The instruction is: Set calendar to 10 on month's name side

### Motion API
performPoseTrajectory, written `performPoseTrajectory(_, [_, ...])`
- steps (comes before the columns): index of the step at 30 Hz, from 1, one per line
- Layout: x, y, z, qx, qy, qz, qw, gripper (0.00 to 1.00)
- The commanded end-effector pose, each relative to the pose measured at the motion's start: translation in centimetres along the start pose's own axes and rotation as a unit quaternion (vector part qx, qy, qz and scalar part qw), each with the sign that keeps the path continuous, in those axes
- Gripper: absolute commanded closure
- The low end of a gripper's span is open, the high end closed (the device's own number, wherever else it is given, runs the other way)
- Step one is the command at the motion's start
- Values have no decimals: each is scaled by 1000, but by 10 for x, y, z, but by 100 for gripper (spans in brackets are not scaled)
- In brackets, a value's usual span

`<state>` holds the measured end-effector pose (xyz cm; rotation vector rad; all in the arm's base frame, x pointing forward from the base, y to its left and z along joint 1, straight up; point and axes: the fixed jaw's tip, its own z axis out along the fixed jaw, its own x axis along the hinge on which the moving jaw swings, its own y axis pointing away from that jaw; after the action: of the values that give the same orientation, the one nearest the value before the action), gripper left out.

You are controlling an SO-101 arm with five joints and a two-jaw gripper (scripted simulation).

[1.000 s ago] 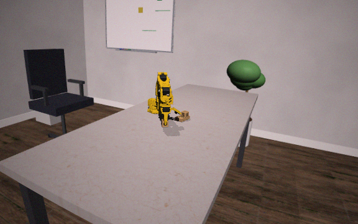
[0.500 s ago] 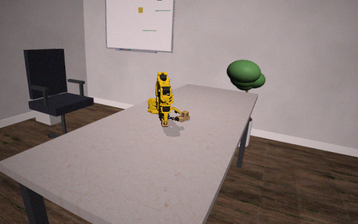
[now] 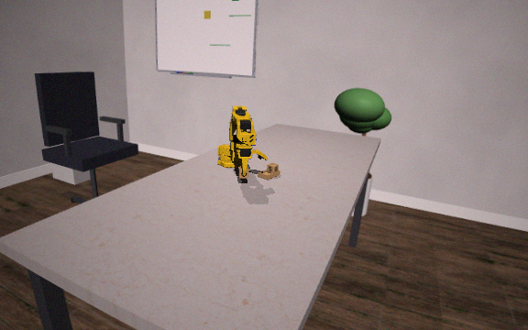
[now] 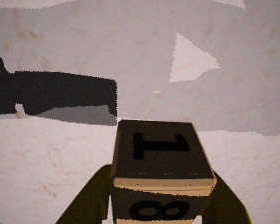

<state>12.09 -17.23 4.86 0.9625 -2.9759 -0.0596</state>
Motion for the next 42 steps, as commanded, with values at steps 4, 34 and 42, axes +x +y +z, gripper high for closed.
performPoseTrajectory(4, [1, -7, -26, 41, 0, -2, 999, 100])
performPoseTrajectory(34, [1, 1, -27, 41, 0, -1, 999, 100])
performPoseTrajectory(42, [1, 26, -25, 41, 0, 3, 999, 100])
